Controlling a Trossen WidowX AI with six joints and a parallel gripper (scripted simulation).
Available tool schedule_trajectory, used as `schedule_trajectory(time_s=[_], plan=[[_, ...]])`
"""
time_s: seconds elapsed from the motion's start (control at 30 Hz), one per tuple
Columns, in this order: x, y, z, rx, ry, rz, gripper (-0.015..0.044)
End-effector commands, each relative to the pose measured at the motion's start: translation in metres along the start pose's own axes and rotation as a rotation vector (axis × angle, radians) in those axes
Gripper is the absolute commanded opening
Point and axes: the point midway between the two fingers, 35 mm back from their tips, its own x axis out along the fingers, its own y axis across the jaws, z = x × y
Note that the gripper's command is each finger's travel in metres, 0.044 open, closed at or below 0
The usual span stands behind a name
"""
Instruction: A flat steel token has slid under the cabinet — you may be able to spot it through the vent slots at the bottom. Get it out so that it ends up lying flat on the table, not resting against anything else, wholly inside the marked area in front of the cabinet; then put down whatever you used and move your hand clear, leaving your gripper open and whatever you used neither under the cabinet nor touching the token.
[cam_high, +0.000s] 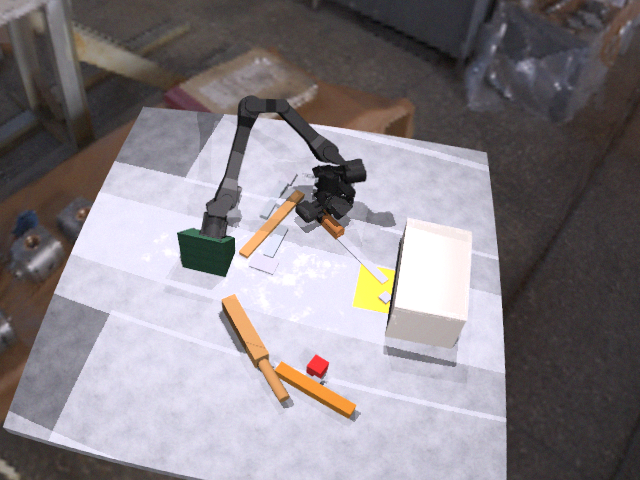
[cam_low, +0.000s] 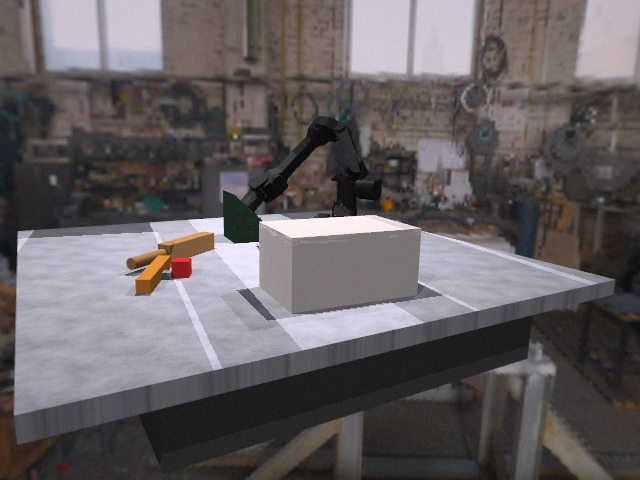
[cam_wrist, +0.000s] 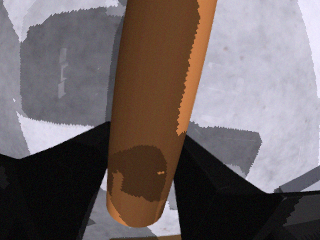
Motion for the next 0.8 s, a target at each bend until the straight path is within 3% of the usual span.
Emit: schedule_trajectory(time_s=[0.0, 0.1, 0.77], plan=[[0.000, 0.000, 0.000, 0.001, 0.000, 0.000, 0.0059], [0.000, 0.000, 0.000, 0.001, 0.000, 0.000, 0.0000], [0.000, 0.000, 0.024, 0.008, 0.000, -0.001, 0.0000]])
